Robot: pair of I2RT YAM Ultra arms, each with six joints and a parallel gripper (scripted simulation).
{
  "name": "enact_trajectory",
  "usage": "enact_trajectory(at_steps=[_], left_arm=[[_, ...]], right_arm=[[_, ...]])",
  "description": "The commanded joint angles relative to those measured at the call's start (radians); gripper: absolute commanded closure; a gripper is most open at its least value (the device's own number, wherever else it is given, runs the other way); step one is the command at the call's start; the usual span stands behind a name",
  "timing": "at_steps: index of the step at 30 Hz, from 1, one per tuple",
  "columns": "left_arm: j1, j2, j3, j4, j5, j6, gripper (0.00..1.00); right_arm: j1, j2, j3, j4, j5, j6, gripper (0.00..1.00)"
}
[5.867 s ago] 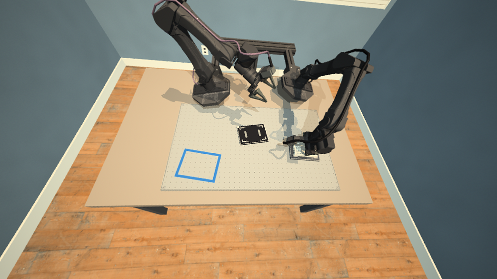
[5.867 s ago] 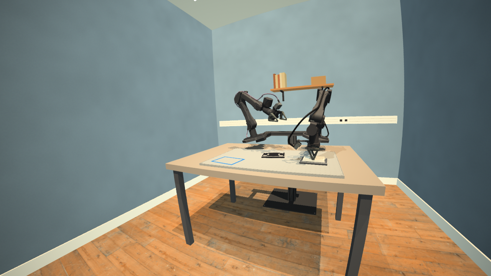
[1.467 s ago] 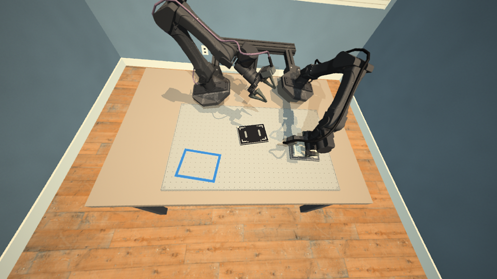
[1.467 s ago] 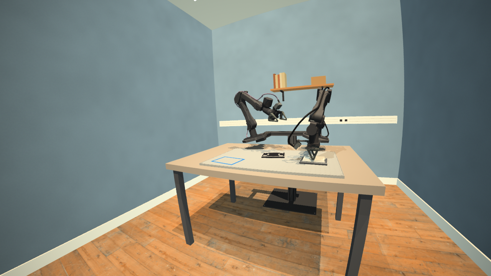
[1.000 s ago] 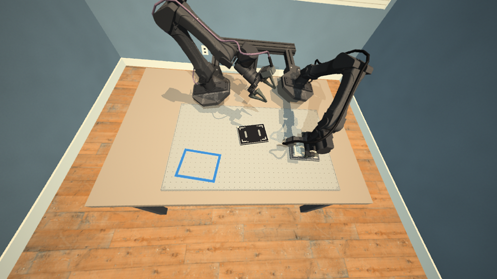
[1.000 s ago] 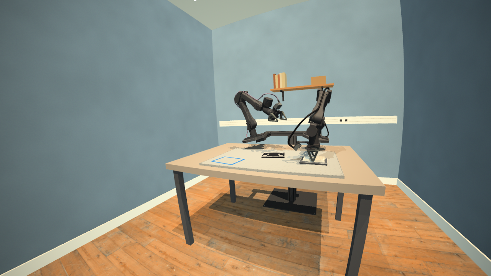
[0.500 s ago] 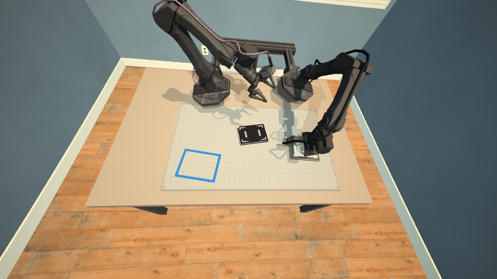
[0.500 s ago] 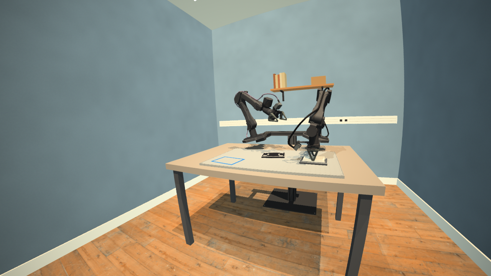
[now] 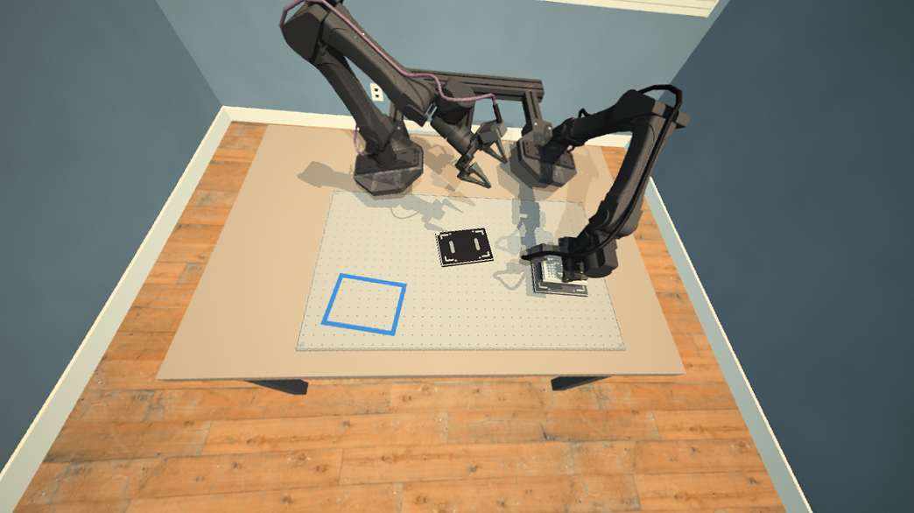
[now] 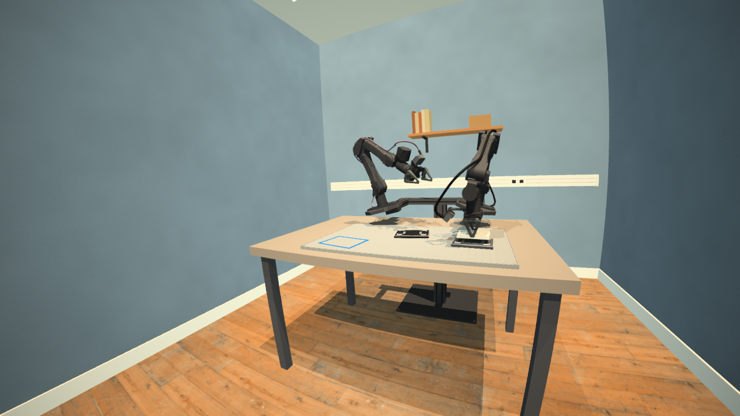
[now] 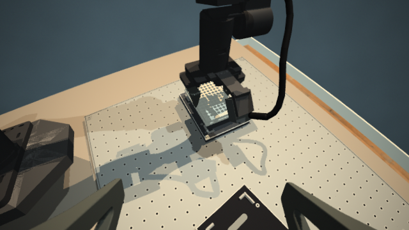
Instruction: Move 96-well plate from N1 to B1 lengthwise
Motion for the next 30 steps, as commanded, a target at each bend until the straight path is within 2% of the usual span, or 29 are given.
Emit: enact_trajectory(at_steps=[1, 6, 10, 17, 19, 30], left_arm=[[-0.021, -0.046, 0.042, -0.044, 0.014, -0.016, 0.21], [-0.021, -0.045, 0.047, -0.049, 0.014, -0.017, 0.21], [-0.021, -0.045, 0.047, -0.05, 0.014, -0.017, 0.21], [-0.021, -0.046, 0.047, -0.05, 0.014, -0.017, 0.21], [-0.021, -0.046, 0.047, -0.05, 0.014, -0.017, 0.21], [-0.015, -0.035, 0.038, -0.038, 0.005, -0.011, 0.21]], right_arm=[[0.004, -0.014, -0.001, -0.004, 0.008, 0.006, 0.0], [-0.015, -0.024, 0.0, -0.027, -0.008, -0.017, 0.0], [-0.1, -0.03, 0.008, -0.051, -0.031, -0.055, 0.0], [-0.418, -0.061, 0.035, -0.11, -0.079, -0.147, 0.0], [-0.418, -0.061, 0.035, -0.11, -0.079, -0.147, 0.0], [-1.01, -0.101, 0.084, -0.199, -0.166, -0.289, 0.0]])
